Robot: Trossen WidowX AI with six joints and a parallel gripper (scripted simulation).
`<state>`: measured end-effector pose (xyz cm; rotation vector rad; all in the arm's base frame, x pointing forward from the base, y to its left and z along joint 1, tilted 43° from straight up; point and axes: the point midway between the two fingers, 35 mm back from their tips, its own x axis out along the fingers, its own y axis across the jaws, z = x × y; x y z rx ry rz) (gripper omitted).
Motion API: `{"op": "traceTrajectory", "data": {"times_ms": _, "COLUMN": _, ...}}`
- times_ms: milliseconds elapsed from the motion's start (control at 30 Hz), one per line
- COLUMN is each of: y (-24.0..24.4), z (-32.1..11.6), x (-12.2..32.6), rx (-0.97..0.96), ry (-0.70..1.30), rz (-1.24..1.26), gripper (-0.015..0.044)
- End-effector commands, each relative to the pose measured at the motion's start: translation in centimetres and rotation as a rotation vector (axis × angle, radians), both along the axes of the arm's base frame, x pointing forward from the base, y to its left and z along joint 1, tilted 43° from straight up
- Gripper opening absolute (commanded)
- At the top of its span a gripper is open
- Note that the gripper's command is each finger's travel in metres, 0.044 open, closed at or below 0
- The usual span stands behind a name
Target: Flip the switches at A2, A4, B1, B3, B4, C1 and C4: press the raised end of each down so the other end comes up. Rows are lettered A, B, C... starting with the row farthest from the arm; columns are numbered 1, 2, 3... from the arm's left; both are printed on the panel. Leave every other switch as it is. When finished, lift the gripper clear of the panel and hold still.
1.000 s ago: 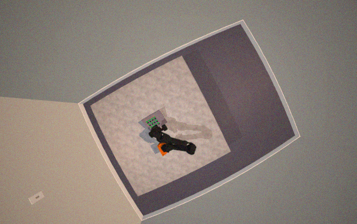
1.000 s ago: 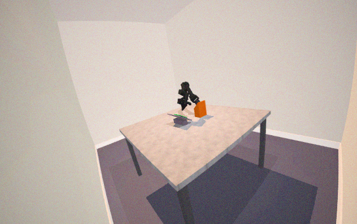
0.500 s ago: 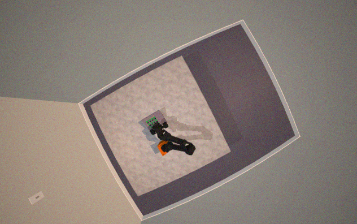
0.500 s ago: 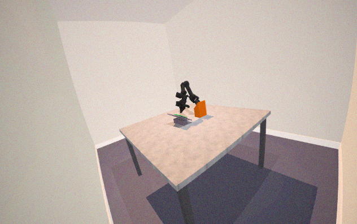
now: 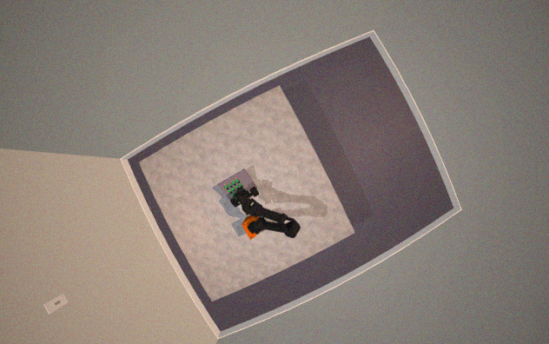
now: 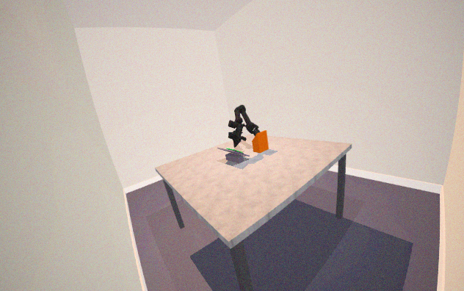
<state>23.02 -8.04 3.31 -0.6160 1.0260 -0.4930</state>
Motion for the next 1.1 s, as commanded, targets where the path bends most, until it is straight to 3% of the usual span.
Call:
{"op": "traceTrajectory", "data": {"times_ms": 0, "y": -0.52, "z": -0.84, "x": 0.00, "rx": -0.003, "ry": 0.020, "rz": 0.002, "gripper": 0.0000}}
{"op": "traceTrajectory", "data": {"times_ms": 1067, "y": -1.47, "z": -1.80, "x": 0.68, "rx": -0.003, "ry": 0.020, "rz": 0.001, "gripper": 0.0000}}
